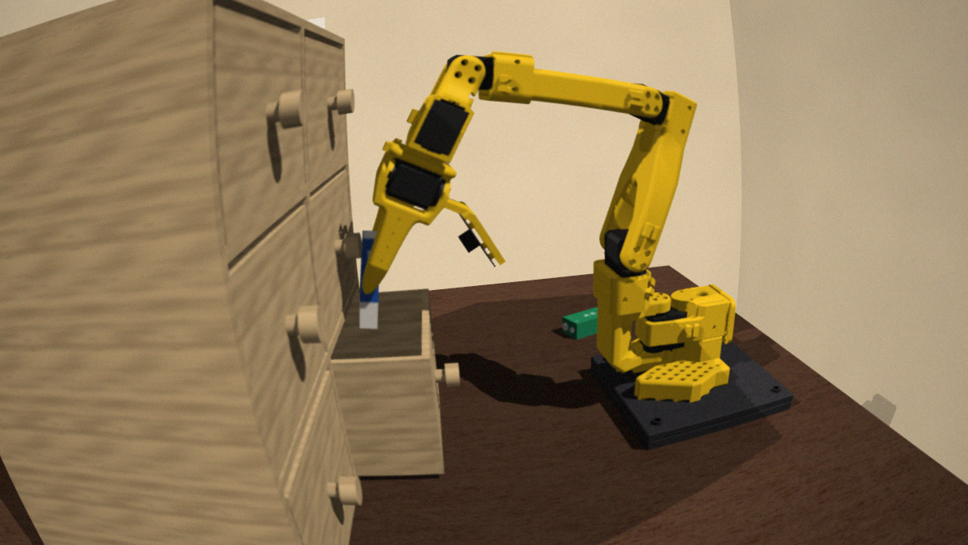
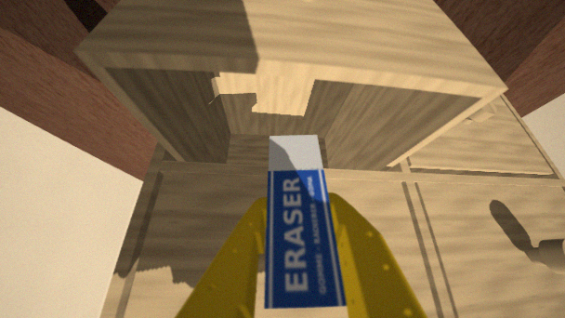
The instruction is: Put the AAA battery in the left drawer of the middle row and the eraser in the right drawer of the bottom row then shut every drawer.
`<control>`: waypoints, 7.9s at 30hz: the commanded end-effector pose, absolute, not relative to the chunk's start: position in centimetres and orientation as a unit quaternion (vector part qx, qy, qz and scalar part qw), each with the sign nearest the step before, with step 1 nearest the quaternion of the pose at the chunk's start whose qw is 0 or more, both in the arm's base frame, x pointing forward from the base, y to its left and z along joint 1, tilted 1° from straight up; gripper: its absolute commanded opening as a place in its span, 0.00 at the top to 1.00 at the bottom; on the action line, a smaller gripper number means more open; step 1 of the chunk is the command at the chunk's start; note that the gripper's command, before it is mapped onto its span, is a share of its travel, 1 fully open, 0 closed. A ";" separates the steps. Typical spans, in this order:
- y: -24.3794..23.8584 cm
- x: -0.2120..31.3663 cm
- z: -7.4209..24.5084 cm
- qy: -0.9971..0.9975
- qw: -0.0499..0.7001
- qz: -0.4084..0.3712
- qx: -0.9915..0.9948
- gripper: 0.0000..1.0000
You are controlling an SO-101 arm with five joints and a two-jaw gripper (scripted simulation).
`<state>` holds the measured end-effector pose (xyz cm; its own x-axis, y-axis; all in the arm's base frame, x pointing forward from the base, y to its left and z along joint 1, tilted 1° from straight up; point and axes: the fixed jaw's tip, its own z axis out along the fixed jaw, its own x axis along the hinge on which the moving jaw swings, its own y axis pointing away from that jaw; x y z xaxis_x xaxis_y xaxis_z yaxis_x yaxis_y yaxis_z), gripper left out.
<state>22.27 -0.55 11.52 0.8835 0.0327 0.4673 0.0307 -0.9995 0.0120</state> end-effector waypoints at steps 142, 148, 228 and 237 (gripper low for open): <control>-0.7 17.2 14.0 -0.014 -0.006 0.259 0.966 0.69; -0.7 16.2 14.0 -0.015 -0.006 0.259 0.966 0.69; 0.9 12.6 12.1 -0.679 -0.222 0.191 0.673 0.73; 1.2 12.3 11.9 -0.745 -0.246 0.167 0.597 0.73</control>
